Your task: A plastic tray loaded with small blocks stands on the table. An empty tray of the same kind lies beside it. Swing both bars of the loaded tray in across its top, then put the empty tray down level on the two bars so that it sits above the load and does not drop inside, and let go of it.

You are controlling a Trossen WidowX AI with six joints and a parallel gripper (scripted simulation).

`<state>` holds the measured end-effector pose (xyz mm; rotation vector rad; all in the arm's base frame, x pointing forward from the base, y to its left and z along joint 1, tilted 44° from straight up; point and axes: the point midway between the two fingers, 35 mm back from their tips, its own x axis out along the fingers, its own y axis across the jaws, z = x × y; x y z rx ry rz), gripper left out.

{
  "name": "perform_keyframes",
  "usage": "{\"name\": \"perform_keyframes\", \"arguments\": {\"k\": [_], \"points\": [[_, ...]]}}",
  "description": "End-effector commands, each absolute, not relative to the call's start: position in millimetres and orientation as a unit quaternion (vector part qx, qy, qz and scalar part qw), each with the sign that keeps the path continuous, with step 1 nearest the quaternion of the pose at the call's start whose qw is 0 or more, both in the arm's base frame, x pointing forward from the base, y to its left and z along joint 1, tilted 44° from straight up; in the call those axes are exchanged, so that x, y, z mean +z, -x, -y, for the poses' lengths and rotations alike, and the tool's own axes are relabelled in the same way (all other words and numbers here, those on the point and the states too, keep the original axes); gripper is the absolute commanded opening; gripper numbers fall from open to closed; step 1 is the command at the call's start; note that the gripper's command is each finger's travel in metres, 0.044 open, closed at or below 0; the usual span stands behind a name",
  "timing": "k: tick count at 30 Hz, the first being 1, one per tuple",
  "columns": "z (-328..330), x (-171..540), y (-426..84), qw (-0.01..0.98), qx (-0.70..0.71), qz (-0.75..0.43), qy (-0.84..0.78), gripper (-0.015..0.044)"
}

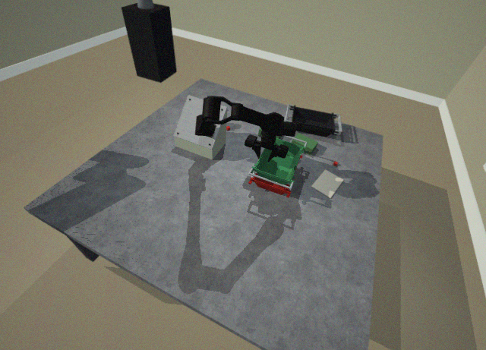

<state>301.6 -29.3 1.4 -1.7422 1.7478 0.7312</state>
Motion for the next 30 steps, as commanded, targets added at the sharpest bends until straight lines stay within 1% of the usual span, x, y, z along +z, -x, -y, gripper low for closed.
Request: {"name": "perform_keyframes", "arguments": {"k": [1,13,21,30], "points": [[29.2,0.8,-301.0,0.279,0.275,-0.652,0.649,0.0264],[29.2,0.8,-301.0,0.279,0.275,-0.652,0.649,0.0440],[27.0,3.4,-302.3,0.280,0.273,-0.652,0.650,0.0440],[-9.6,37.8,-307.3,0.282,0.277,-0.650,0.649,0.0440]]}}
